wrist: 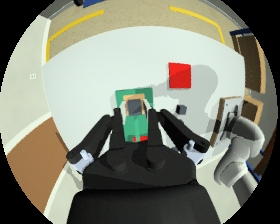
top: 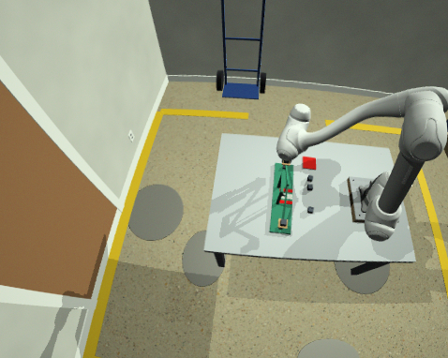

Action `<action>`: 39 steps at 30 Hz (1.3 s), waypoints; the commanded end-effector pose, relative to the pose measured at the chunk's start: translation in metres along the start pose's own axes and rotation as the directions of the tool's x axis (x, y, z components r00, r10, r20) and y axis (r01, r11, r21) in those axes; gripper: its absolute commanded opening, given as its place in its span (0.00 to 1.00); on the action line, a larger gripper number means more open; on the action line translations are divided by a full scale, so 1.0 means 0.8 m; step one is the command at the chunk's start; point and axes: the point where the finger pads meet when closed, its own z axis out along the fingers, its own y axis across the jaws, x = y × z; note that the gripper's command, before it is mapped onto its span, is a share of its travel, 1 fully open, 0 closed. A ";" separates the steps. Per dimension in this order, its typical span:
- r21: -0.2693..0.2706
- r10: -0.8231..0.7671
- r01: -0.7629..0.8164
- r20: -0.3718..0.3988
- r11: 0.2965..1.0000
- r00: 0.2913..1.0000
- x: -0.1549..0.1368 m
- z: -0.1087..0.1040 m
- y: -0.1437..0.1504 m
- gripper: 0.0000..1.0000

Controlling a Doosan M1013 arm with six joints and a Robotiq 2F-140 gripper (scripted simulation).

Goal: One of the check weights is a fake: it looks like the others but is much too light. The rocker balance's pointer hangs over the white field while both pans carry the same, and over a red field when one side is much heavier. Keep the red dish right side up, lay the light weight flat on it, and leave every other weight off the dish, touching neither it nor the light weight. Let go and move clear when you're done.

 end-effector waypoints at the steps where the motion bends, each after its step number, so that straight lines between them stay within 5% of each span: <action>1: 0.000 0.000 0.000 0.000 1.000 1.000 0.000 0.000 0.000 0.35; 19: 0.000 0.000 0.000 0.000 1.000 1.000 0.000 0.000 0.000 0.35; 20: 0.000 0.000 0.000 0.000 1.000 1.000 0.000 0.000 0.000 0.24; 39: 0.000 0.000 0.000 0.000 1.000 1.000 0.000 0.000 0.000 0.24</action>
